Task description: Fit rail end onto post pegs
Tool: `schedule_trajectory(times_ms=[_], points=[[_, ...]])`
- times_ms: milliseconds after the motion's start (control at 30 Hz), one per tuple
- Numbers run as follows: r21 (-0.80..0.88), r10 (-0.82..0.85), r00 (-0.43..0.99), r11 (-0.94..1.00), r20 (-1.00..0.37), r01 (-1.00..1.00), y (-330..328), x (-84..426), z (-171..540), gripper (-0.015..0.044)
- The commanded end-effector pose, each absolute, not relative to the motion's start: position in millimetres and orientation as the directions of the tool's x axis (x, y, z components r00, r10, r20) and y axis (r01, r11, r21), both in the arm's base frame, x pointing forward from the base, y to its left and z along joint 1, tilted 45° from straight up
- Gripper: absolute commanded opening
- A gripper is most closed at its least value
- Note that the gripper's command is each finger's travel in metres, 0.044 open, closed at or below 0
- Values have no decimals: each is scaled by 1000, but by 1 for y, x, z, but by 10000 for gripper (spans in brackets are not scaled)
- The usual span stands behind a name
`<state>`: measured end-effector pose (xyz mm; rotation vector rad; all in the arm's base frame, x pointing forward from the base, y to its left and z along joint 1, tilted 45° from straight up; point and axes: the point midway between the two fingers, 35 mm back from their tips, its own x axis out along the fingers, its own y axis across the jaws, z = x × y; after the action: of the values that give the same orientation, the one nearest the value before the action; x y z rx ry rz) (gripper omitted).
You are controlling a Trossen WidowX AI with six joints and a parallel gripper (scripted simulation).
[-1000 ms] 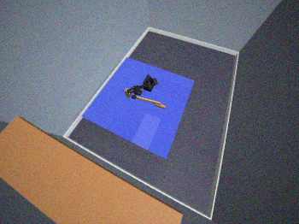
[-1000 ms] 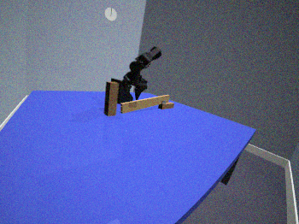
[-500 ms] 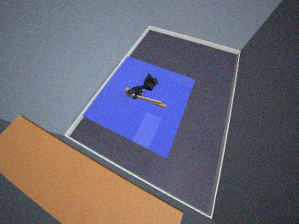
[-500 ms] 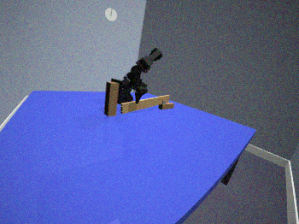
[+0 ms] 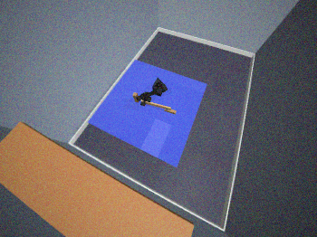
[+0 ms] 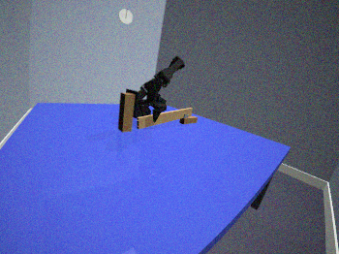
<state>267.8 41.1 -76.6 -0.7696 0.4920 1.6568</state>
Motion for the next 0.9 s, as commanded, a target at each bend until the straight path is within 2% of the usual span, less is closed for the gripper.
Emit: schedule_trajectory(times_ms=[0,433,867], points=[[-69,697,-108,-221,-709,-973,47,262,-83,440],[-69,699,-109,-221,-706,-973,60,259,-95,440],[-69,699,-109,-221,-706,-973,60,259,-95,99]])
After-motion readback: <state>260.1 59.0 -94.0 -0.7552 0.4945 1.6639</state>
